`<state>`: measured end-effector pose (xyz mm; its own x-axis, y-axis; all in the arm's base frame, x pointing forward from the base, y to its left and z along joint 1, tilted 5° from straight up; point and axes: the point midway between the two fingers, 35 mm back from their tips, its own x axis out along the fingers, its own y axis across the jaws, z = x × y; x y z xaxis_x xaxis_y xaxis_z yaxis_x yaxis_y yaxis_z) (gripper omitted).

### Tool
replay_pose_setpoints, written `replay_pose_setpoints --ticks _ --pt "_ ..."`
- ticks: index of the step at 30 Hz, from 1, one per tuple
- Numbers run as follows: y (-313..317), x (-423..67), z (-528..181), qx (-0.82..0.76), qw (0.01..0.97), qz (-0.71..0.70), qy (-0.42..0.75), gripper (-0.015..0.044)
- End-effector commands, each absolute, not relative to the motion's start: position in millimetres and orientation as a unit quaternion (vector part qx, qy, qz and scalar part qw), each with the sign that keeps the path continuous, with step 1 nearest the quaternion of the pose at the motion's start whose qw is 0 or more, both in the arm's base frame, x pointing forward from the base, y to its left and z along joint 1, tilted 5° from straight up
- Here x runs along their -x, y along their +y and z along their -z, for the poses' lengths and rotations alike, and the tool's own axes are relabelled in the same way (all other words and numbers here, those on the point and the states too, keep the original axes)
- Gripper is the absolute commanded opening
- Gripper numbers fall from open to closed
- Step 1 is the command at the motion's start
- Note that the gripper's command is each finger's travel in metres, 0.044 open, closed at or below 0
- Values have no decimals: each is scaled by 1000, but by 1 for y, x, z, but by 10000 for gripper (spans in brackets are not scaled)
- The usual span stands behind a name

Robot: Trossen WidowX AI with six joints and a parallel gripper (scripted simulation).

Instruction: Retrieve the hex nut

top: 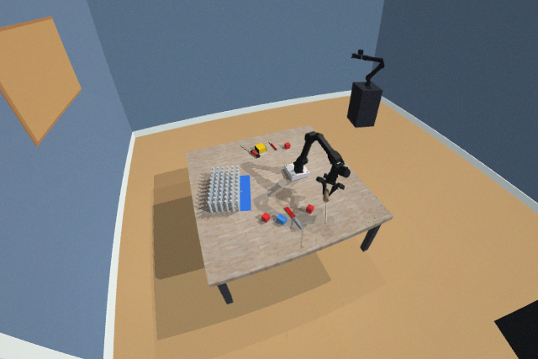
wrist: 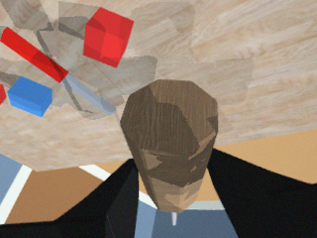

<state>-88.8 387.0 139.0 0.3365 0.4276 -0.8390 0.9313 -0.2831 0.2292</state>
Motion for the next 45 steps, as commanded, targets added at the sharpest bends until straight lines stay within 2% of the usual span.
replay_pose_setpoints --ticks 1,45 --pt "388 90 -134 -728 373 336 468 0" --pt "391 95 -90 -728 373 336 468 0"
